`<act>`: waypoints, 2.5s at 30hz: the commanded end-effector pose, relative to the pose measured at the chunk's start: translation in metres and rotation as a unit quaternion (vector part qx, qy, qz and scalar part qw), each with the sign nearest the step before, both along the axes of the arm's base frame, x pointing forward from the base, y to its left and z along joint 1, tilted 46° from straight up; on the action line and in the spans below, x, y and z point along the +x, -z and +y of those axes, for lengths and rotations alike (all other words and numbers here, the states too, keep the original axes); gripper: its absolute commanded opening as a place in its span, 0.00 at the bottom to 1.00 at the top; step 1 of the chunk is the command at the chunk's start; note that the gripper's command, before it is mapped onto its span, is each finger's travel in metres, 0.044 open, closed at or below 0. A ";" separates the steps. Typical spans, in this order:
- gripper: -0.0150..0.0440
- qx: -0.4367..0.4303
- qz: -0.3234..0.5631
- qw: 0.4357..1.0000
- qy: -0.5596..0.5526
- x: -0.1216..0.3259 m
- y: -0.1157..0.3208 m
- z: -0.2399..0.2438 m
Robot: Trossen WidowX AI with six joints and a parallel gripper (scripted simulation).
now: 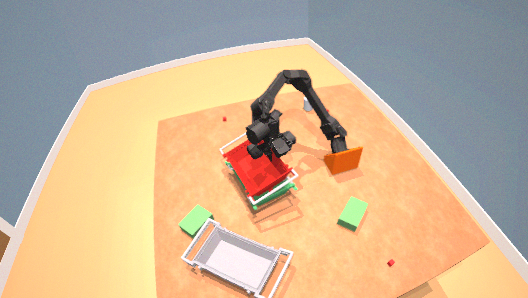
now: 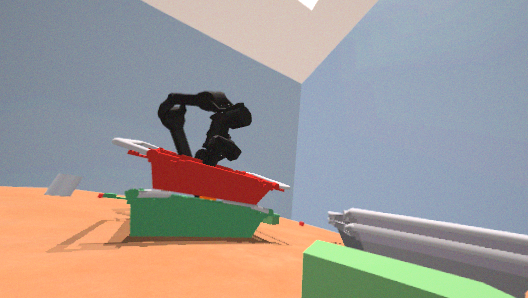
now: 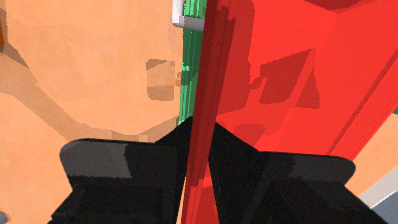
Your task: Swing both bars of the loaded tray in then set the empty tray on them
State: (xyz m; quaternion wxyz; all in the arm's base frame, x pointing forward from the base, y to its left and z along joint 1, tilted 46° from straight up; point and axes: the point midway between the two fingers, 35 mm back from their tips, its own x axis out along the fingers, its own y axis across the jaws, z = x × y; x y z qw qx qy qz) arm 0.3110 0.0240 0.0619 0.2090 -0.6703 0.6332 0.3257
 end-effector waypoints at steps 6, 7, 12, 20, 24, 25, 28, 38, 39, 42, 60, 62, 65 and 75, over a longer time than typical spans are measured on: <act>0.25 -0.002 0.009 1.000 0.007 -0.002 0.002 -0.006; 0.25 -0.002 0.009 1.000 0.007 -0.002 0.002 -0.006; 0.25 -0.002 0.009 1.000 0.007 -0.002 0.002 -0.006; 0.25 0.000 0.000 1.000 0.000 0.000 0.000 0.000; 0.25 -0.001 0.003 1.000 0.003 -0.002 0.002 -0.005; 0.25 -0.001 0.005 1.000 0.004 -0.003 0.003 -0.006; 0.25 -0.002 0.008 1.000 0.006 -0.005 0.006 -0.011; 0.25 -0.002 0.009 1.000 0.007 -0.005 0.006 -0.012; 0.25 -0.002 0.009 1.000 0.007 -0.005 0.006 -0.012; 0.25 -0.002 0.009 1.000 0.007 -0.005 0.006 -0.012; 0.25 -0.002 0.009 1.000 0.007 -0.005 0.006 -0.012; 0.25 -0.002 0.009 1.000 0.007 -0.005 0.006 -0.012; 0.25 -0.002 0.009 1.000 0.007 -0.005 0.006 -0.012; 0.25 -0.002 0.009 1.000 0.007 -0.005 0.006 -0.012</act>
